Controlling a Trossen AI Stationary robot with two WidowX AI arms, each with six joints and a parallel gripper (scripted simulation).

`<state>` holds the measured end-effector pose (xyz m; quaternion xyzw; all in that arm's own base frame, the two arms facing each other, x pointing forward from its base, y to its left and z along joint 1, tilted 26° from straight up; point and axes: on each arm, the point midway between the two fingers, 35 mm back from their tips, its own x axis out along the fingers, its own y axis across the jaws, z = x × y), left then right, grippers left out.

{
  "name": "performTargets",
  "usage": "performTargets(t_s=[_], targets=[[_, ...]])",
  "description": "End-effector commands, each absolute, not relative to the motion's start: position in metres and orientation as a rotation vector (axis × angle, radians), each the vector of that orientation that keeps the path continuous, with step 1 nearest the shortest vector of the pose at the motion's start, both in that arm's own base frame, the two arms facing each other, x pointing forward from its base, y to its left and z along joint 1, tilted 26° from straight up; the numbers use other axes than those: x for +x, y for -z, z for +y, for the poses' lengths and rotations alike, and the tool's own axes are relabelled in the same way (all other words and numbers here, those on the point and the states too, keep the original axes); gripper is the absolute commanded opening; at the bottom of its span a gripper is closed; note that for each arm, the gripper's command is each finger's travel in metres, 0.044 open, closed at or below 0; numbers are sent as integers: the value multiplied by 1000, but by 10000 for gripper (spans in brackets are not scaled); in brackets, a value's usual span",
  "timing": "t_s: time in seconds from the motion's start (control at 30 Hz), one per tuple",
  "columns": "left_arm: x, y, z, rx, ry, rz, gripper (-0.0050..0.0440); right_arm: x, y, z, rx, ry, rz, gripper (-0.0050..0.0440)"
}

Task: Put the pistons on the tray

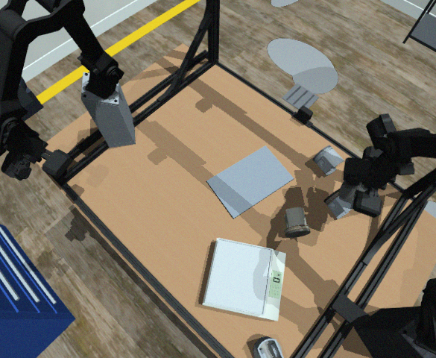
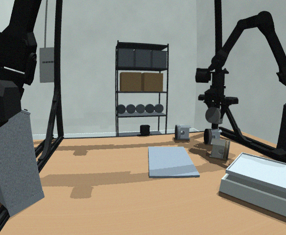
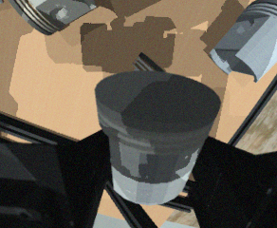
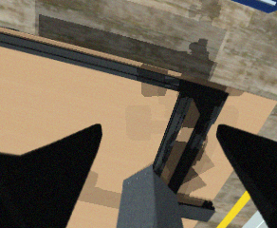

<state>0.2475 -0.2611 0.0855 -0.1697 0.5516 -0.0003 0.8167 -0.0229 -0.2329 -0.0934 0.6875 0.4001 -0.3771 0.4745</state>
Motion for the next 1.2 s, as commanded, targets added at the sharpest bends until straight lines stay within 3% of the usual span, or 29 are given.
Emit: performTargets(t_s=[0.0, 1.17], targets=[[249, -89, -242, -370, 11, 1167, 158, -23, 93, -233, 1682, 920, 978, 440], [260, -82, -88, -370, 11, 1167, 158, -23, 93, -233, 1682, 920, 978, 440]])
